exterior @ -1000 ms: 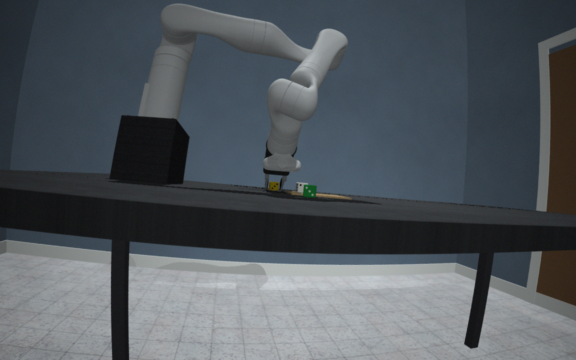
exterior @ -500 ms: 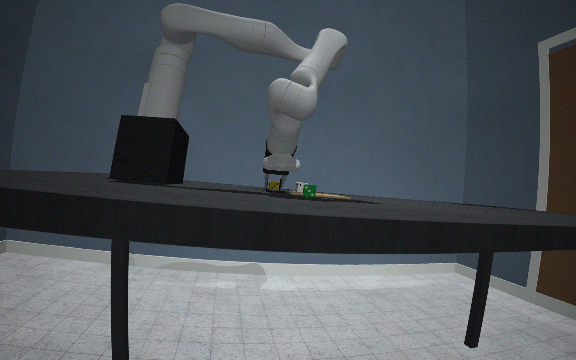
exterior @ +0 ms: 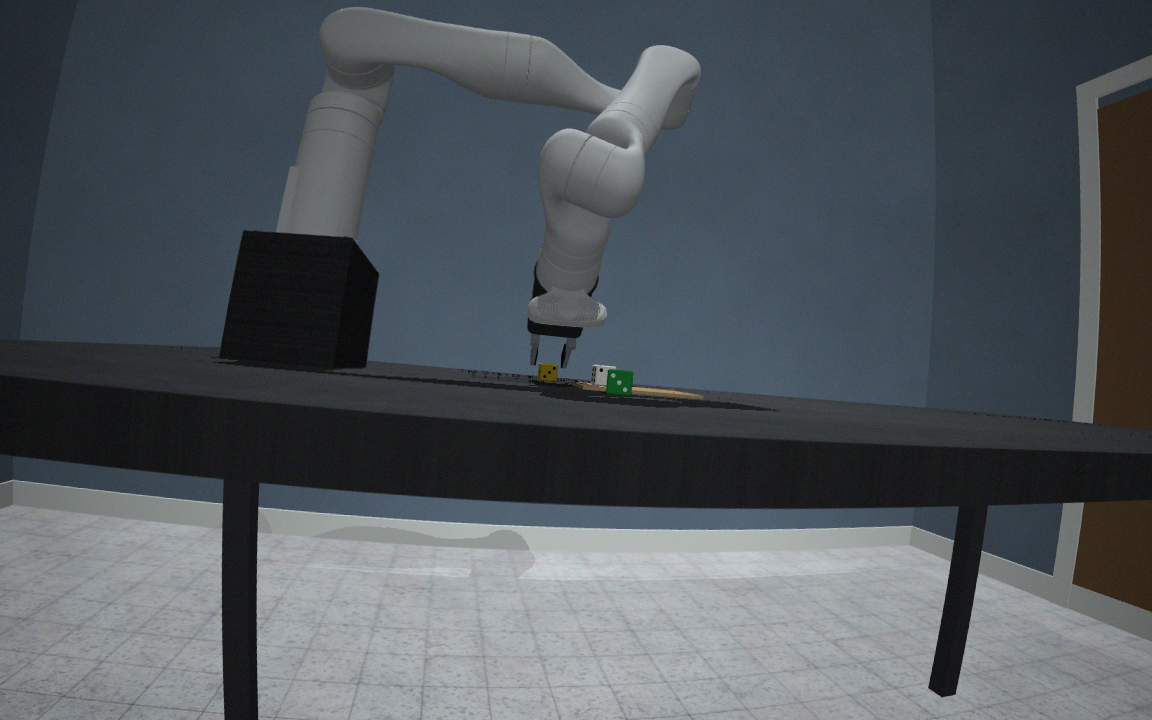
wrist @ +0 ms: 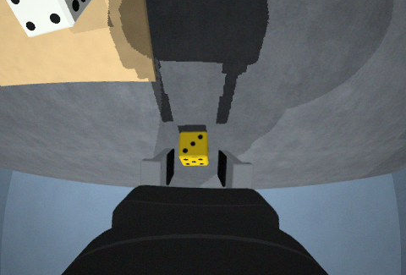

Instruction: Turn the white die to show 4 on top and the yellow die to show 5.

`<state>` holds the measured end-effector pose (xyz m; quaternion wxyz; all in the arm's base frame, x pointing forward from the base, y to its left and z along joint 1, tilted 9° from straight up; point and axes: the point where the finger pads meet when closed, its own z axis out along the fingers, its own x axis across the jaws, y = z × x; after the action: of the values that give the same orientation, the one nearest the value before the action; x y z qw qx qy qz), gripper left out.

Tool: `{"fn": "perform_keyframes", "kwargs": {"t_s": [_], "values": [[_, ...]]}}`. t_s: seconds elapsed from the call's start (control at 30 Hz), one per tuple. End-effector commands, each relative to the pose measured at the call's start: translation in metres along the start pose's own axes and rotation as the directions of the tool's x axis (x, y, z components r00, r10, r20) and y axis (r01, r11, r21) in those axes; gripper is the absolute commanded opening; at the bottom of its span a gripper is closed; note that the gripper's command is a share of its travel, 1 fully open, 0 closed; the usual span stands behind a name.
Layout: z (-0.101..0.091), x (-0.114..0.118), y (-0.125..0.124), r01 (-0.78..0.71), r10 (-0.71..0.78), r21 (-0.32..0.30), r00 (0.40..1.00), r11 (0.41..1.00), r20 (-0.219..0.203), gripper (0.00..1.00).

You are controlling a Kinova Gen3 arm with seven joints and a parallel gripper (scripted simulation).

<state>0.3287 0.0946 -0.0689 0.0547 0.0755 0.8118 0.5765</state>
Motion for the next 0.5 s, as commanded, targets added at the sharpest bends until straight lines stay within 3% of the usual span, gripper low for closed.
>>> {"fn": "perform_keyframes", "kwargs": {"t_s": [0.0,0.47], "values": [[-0.0077,-0.0025,0.0000,0.001,-0.001,0.000,1.000,1.000,0.009,0.79],[-0.0174,-0.0024,0.0083,0.001,-0.001,0.000,1.000,1.000,0.009,0.79]]}}
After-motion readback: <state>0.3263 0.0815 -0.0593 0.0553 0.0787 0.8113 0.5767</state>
